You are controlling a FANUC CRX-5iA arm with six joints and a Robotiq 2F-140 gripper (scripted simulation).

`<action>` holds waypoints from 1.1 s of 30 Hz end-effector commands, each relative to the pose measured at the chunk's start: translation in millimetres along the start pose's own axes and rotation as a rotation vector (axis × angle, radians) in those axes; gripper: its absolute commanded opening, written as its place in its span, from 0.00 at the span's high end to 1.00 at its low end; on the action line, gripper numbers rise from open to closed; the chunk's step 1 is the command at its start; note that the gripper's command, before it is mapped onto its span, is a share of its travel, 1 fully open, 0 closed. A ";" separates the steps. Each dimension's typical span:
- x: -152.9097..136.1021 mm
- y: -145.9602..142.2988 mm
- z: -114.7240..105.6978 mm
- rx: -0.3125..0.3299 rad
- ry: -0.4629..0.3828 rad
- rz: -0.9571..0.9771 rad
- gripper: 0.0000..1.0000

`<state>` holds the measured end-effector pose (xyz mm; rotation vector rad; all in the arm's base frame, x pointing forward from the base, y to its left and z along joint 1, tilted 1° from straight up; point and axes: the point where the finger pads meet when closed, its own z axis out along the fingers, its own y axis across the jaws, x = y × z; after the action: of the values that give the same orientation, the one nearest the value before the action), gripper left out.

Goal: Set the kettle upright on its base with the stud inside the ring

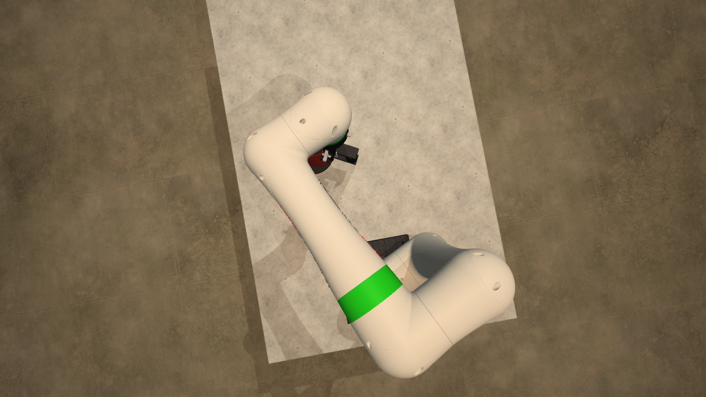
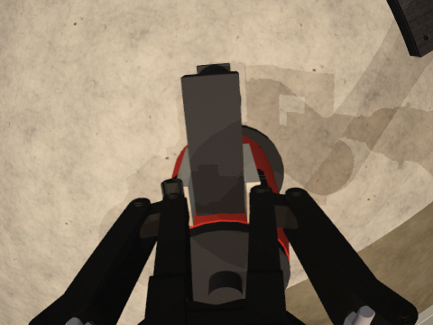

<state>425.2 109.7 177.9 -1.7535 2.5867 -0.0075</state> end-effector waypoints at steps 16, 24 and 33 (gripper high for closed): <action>-16.7 10.9 -0.2 0.001 0.000 0.000 1.00; -19.5 12.8 -0.2 0.001 0.000 0.000 1.00; -20.2 13.2 -0.2 0.001 0.000 0.000 1.00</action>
<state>420.3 133.1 177.9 -1.7533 2.5869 -0.0077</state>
